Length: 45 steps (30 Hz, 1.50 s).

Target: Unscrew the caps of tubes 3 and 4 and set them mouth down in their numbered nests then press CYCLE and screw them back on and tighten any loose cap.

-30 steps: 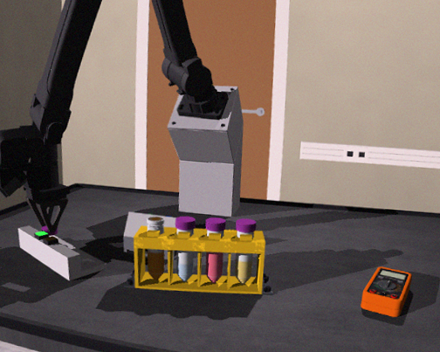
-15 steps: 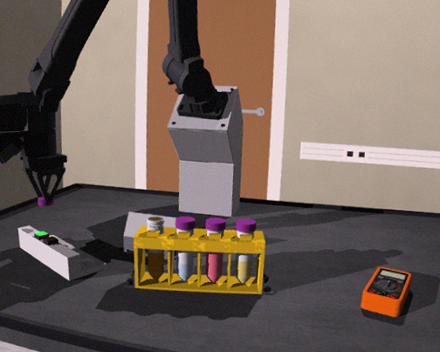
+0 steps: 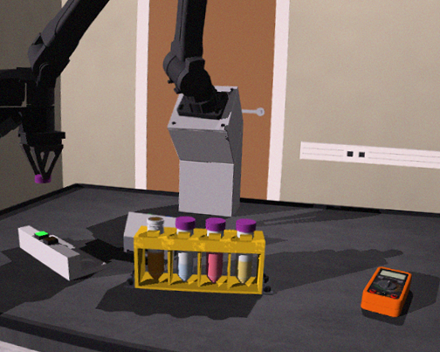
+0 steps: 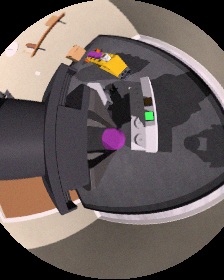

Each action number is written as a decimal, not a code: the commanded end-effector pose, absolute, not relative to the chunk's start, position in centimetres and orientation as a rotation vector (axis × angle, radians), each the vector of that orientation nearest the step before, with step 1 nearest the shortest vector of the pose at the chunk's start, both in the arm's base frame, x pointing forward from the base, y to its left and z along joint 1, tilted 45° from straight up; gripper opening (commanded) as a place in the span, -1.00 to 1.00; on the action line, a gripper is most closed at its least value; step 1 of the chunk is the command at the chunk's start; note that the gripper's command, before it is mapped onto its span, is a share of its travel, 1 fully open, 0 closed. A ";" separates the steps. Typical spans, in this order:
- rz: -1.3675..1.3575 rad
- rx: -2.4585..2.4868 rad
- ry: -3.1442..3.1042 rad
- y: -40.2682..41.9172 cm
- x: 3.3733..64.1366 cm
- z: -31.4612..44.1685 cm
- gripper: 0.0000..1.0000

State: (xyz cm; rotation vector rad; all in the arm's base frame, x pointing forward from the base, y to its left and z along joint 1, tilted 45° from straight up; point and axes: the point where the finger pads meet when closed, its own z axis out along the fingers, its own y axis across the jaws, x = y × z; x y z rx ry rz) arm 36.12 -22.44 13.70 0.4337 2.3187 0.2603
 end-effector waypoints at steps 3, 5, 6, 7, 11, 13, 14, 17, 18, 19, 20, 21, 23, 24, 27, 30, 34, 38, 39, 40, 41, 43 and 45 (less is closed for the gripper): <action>0.249 0.420 2.315 -22.8 36.3 14.2 -1.00; 0.249 0.420 2.315 -22.8 36.3 14.2 -1.00; 0.249 0.420 2.315 -22.8 36.3 14.2 -1.00; 0.249 0.420 2.315 -22.8 36.3 14.2 -1.00; 0.249 0.420 2.315 -22.8 36.3 14.2 -1.00; 0.249 0.420 2.315 -22.8 36.3 14.2 -1.00; 0.249 0.420 2.315 -22.8 36.3 14.2 -1.00; 0.249 0.420 2.315 -22.8 36.3 14.2 -1.00; 0.249 0.420 2.315 -22.8 36.3 14.2 -1.00; 0.249 0.420 2.315 -22.8 36.3 14.2 -1.00; 0.249 0.420 2.315 -22.8 36.3 14.2 -1.00; 0.249 0.420 2.315 -22.8 36.3 14.2 -1.00; 0.249 0.420 2.315 -22.8 36.3 14.2 -1.00; 0.249 0.420 2.315 -22.8 36.3 14.2 -1.00; 0.249 0.420 2.315 -22.8 36.3 14.2 -1.00; 0.249 0.420 2.315 -22.8 36.3 14.2 -1.00; 0.249 0.420 2.315 -22.8 36.3 14.2 -1.00; 0.084 0.024 2.334 -18.8 36.6 14.8 -1.00; 0.086 0.003 2.343 -18.6 36.4 14.6 -1.00; 0.047 -0.079 2.337 -17.9 36.5 14.8 -1.00; 0.040 -0.096 2.335 -17.9 36.5 14.8 -1.00; -0.027 -0.242 2.321 -16.3 36.8 15.2 -1.00; -0.076 -0.359 2.306 -15.5 36.8 15.3 -1.00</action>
